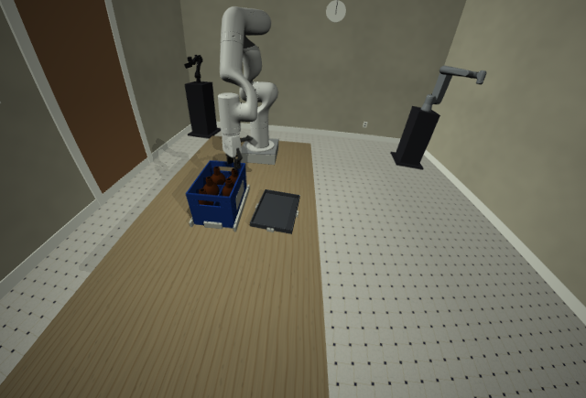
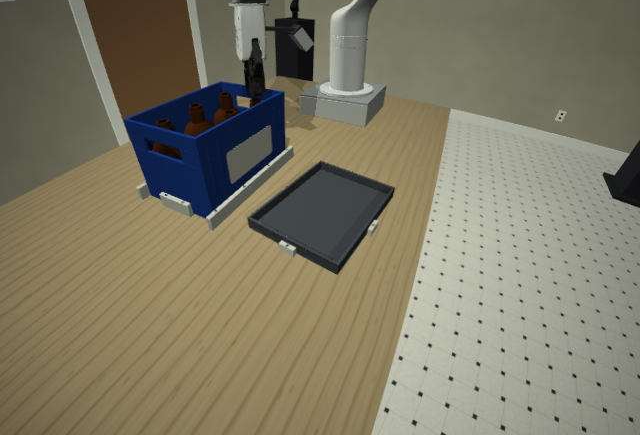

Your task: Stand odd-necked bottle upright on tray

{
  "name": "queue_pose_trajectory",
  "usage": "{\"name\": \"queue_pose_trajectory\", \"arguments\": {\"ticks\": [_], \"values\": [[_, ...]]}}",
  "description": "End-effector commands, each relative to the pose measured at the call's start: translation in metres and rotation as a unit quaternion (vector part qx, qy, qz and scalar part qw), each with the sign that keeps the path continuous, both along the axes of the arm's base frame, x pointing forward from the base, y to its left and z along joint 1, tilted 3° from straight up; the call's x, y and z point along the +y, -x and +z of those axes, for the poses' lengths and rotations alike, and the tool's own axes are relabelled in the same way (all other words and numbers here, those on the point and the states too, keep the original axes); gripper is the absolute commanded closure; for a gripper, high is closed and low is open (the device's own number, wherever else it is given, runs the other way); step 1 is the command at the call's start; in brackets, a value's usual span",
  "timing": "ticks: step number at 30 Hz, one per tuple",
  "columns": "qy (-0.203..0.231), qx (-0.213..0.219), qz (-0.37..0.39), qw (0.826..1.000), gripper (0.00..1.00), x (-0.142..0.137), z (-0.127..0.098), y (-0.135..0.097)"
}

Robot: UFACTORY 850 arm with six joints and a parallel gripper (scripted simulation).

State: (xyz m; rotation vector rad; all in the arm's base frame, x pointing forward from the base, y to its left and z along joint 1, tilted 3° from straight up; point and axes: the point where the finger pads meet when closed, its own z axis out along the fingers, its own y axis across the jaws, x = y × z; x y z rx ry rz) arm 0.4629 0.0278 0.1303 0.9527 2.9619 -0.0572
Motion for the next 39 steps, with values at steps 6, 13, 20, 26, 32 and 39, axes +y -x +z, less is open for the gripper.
{"name": "queue_pose_trajectory", "arguments": {"ticks": [6,13,20,26,32,39], "values": [[0.0,-0.001,0.0,1.0,0.35,0.0,0.001,-0.001],[0.0,-0.001,0.0,1.0,0.35,0.0,0.0,-0.001],[0.0,-0.001,0.0,1.0,0.35,0.0,-0.001,-0.001],[0.0,-0.001,0.0,1.0,0.35,0.0,-0.005,-0.001],[0.0,-0.001,0.0,1.0,0.35,0.0,-0.01,-0.001],[0.0,-0.001,0.0,1.0,0.35,-0.001,-0.018,-0.001]]}}
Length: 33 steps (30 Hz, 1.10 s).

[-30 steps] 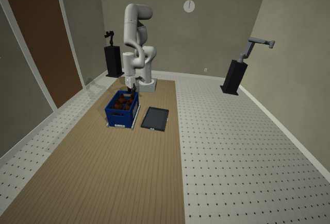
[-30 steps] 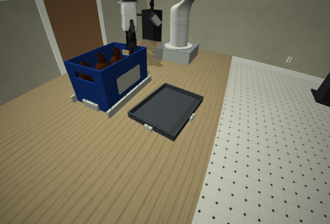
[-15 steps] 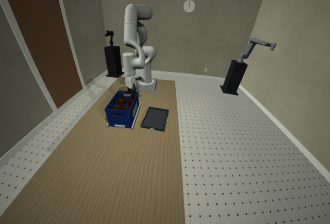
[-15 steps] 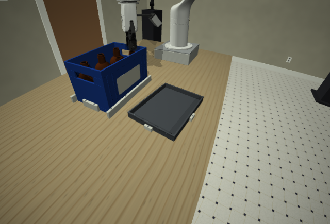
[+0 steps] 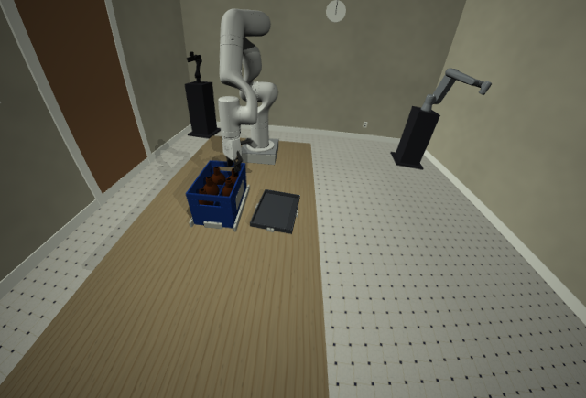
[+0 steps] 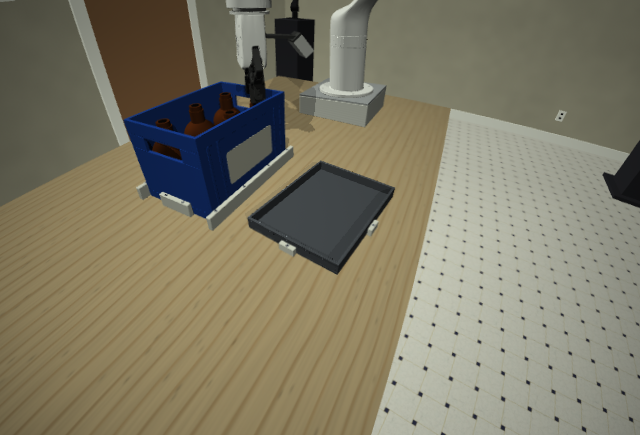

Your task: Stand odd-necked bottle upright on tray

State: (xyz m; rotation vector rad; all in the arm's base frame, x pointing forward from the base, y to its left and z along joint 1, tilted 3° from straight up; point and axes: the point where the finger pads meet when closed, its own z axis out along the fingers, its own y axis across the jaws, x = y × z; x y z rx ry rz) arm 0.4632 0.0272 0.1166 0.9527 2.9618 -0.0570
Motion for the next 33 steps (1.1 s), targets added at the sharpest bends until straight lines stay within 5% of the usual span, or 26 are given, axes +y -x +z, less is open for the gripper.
{"name": "queue_pose_trajectory", "arguments": {"ticks": [1,33], "values": [[0.0,-0.001,0.0,1.0,0.35,0.0,-0.005,-0.001],[0.0,-0.001,0.0,1.0,0.35,-0.001,-0.027,-0.001]]}}
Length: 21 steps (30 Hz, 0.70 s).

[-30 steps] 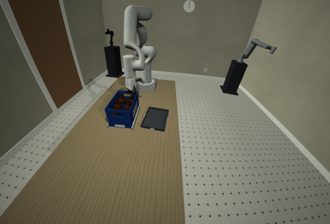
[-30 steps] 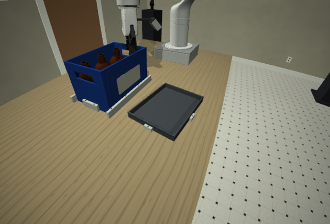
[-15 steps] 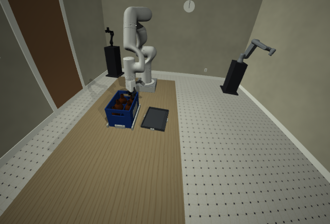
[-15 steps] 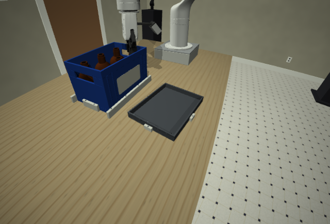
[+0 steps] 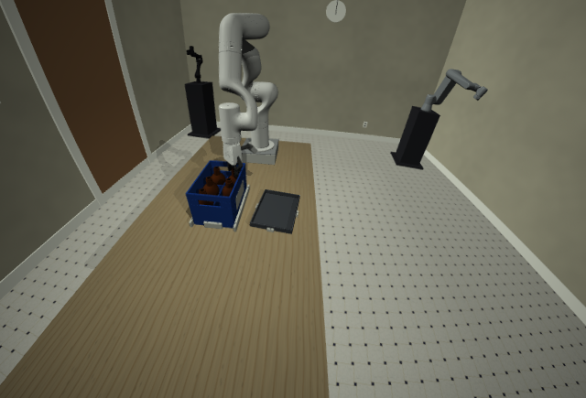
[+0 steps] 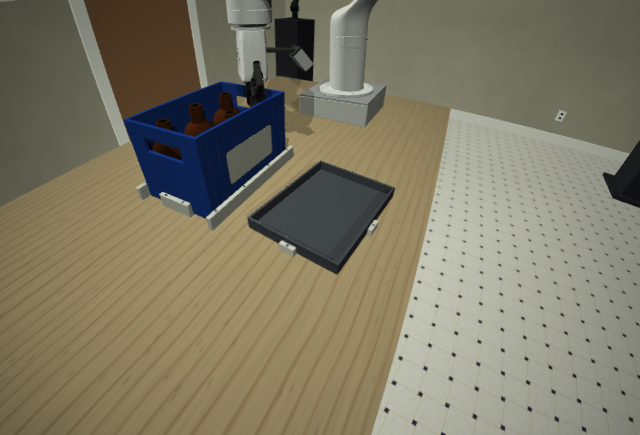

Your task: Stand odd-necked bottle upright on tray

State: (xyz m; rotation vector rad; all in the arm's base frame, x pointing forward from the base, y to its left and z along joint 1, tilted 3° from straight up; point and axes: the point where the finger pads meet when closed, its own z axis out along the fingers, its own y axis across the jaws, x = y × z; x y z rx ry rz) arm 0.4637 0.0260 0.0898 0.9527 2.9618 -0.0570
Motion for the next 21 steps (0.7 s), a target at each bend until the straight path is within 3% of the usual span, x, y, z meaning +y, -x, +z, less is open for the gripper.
{"name": "queue_pose_trajectory", "arguments": {"ticks": [1,14,15,21], "values": [[0.0,-0.001,0.0,1.0,0.35,0.0001,0.0,-0.0008],[0.0,-0.001,0.0,1.0,0.35,0.0001,0.0,-0.0008],[0.0,-0.001,0.0,1.0,1.0,0.0001,0.0,-0.0008],[0.0,-0.001,0.0,1.0,1.0,0.0001,0.0,-0.0008]]}}
